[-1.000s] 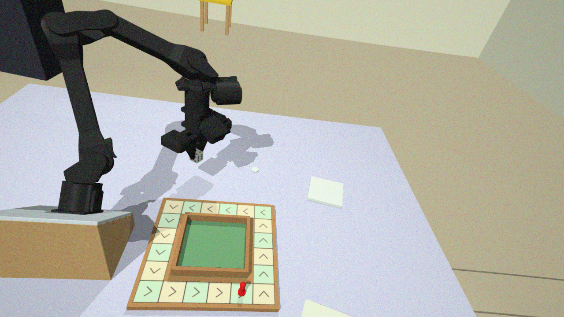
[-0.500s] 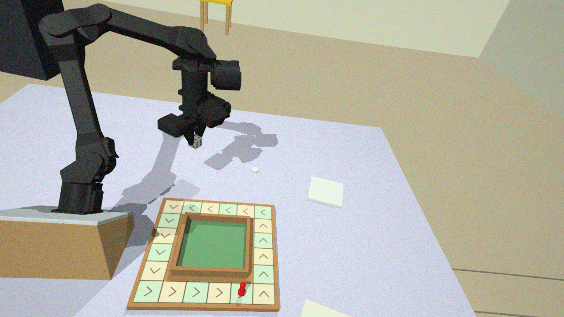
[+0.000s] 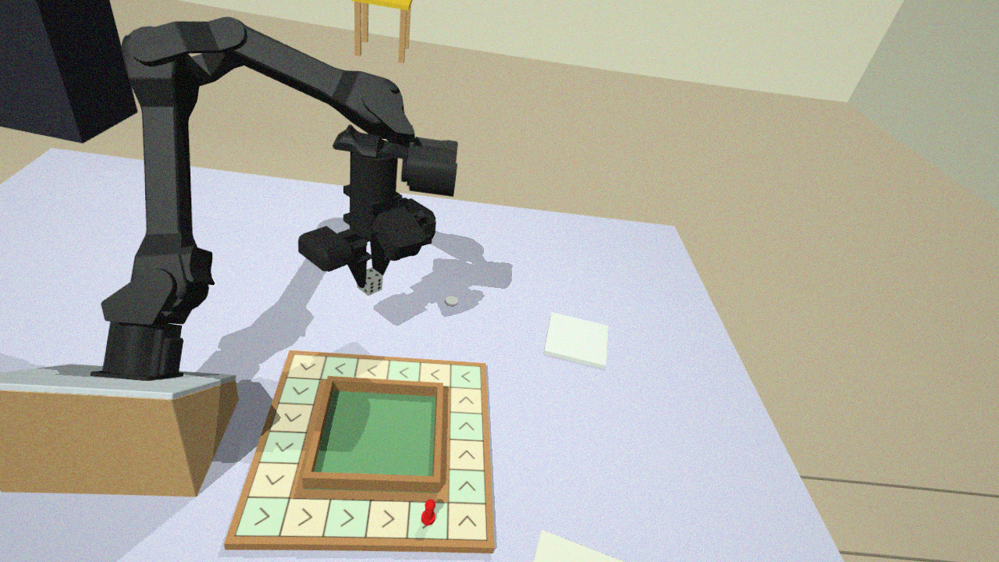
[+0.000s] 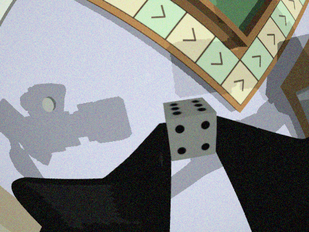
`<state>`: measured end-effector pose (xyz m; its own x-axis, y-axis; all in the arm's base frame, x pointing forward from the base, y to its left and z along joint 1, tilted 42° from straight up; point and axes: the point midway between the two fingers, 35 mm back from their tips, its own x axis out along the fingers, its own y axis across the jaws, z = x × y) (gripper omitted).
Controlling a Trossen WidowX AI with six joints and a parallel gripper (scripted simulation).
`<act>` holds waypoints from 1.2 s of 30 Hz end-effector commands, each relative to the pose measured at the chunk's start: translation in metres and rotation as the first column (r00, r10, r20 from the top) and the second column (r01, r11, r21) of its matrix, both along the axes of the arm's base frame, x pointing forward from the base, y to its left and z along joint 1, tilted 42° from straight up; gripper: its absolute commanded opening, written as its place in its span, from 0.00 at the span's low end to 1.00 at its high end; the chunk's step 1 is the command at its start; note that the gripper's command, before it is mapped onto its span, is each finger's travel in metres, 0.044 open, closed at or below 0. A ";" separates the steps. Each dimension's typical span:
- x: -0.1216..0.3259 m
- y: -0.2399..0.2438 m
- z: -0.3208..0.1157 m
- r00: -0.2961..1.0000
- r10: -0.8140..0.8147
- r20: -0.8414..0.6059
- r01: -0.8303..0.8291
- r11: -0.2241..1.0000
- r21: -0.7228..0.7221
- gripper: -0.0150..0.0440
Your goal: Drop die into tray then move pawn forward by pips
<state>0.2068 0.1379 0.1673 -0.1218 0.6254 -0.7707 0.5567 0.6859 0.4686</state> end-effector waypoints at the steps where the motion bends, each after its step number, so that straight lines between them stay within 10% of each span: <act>1: 0.009 -0.009 -0.016 0.998 -0.047 -0.050 0.047 0.999 -0.014 0.25; 36: 0.064 -0.106 -0.142 0.690 -0.581 -0.432 0.536 0.811 -0.235 0.25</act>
<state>0.2722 0.0330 0.0286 -0.1191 0.6446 -0.7552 0.9781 0.2070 0.0225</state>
